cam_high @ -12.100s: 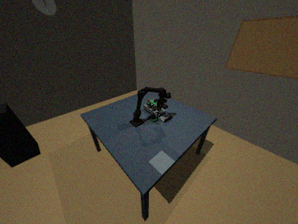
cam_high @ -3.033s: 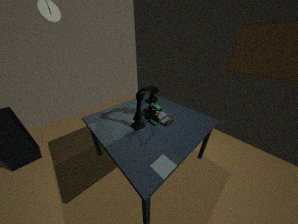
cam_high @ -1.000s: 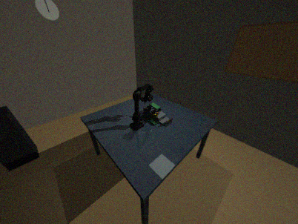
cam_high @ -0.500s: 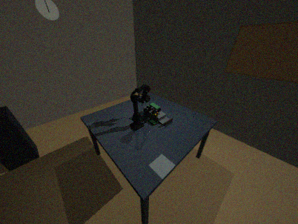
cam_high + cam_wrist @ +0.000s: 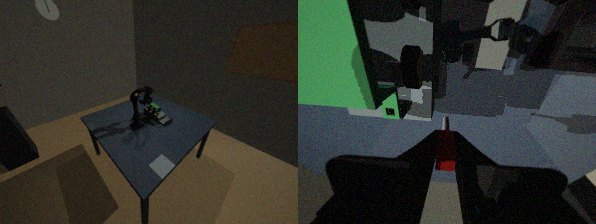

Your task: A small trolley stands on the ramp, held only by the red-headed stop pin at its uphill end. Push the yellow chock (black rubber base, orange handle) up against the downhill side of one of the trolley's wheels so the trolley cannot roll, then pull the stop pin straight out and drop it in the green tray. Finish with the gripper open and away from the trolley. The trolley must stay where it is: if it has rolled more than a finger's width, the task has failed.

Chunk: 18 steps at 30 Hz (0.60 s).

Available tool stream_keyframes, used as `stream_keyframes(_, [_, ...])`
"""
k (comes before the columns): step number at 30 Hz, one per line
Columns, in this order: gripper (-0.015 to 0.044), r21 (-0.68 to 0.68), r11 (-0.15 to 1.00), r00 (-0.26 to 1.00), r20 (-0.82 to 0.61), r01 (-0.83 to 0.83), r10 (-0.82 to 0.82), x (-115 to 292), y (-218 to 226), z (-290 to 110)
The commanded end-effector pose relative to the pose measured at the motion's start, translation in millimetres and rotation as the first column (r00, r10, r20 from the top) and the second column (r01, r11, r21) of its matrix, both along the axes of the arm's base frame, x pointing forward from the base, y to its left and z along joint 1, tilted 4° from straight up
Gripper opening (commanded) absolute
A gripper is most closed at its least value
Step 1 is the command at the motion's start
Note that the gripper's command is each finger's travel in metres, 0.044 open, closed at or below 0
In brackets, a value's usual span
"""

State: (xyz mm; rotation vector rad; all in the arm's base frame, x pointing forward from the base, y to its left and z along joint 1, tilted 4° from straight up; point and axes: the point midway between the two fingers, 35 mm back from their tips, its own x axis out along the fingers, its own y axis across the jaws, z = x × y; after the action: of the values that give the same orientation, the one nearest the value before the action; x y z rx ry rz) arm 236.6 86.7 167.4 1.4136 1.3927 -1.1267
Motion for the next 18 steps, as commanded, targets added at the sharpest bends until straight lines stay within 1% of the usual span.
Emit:
stream_keyframes(1, [0.0000,0.004,1.000,1.000,0.000,-0.002,0.002,-1.4,-16.3,-1.8])
stream_keyframes(18, [0.0000,-0.003,1.000,1.000,0.000,-0.002,0.002,-2.3,-78.7,-9.4])
